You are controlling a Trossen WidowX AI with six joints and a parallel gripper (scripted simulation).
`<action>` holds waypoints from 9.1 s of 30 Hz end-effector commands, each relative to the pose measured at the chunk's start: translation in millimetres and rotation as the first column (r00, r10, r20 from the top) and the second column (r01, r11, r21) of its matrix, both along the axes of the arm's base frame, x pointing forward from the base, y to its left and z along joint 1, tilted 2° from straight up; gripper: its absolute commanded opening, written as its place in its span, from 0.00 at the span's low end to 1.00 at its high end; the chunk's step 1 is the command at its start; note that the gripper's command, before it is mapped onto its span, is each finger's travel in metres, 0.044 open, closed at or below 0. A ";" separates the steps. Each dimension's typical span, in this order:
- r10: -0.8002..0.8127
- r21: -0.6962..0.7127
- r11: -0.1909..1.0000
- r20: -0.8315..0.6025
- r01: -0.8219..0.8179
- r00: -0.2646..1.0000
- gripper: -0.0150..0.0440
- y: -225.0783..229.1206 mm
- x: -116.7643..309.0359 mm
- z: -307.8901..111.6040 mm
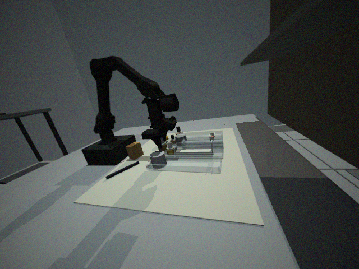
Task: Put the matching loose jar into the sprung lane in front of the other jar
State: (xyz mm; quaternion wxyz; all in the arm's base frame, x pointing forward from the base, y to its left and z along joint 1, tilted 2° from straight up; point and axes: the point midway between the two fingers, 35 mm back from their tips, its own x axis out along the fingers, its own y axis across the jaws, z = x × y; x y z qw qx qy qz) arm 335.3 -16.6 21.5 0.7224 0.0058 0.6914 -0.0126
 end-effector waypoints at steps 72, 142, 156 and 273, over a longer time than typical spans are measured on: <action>0.001 0.003 1.000 0.024 -0.001 1.000 0.25 0.4 10.5 1.1; 0.001 0.003 1.000 0.024 -0.001 1.000 0.25 0.3 10.1 -16.8; 0.001 0.003 1.000 0.024 -0.001 1.000 0.25 0.3 9.6 -20.5; 0.001 0.003 1.000 0.019 -0.001 1.000 0.74 0.8 -51.3 -5.1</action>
